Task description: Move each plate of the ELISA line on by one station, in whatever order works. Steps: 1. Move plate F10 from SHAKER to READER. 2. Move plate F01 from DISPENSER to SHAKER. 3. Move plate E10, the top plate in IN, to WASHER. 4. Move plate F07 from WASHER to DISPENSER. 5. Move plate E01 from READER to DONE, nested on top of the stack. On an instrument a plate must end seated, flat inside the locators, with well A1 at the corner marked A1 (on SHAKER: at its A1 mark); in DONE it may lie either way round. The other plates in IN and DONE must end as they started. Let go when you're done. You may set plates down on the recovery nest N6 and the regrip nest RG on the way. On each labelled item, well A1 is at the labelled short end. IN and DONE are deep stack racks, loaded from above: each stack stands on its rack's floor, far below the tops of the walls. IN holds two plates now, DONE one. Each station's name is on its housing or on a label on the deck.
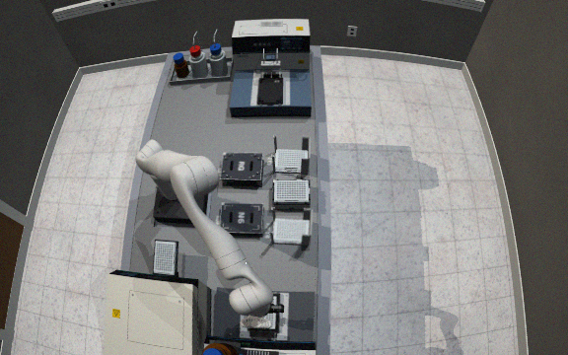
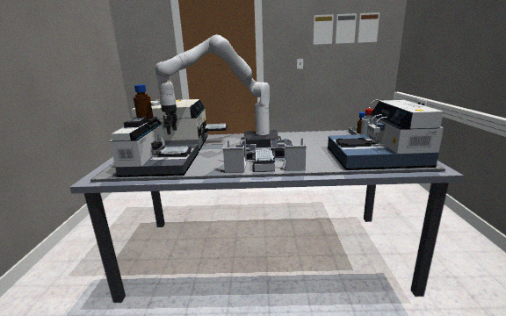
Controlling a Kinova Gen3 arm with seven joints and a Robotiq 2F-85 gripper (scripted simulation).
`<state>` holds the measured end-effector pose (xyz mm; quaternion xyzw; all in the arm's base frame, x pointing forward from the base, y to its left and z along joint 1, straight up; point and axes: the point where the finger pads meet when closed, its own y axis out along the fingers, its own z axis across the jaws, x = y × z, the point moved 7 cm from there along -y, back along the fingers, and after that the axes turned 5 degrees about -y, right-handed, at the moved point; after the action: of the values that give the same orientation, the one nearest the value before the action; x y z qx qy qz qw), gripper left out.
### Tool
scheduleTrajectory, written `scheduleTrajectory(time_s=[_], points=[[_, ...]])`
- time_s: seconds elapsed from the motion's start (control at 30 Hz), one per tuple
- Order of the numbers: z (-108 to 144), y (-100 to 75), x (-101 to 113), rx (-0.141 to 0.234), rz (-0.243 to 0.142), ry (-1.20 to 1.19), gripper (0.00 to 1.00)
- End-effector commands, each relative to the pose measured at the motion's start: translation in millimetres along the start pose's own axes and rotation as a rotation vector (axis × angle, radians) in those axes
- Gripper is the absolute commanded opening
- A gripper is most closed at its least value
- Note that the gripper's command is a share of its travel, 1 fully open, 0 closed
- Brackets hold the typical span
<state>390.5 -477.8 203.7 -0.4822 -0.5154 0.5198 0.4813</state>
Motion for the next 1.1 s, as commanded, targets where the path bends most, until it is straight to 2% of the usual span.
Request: scheduleTrajectory(time_s=[0.0, 0.83, 1.07], points=[[0, -9.5, 0, 0.002, 0.005, 0.002, 1.0], [0, -40.2, 0, 0.002, 0.006, 0.003, 1.0], [-1, -39.5, 0, -0.002, 0.004, -0.001, 1.0]])
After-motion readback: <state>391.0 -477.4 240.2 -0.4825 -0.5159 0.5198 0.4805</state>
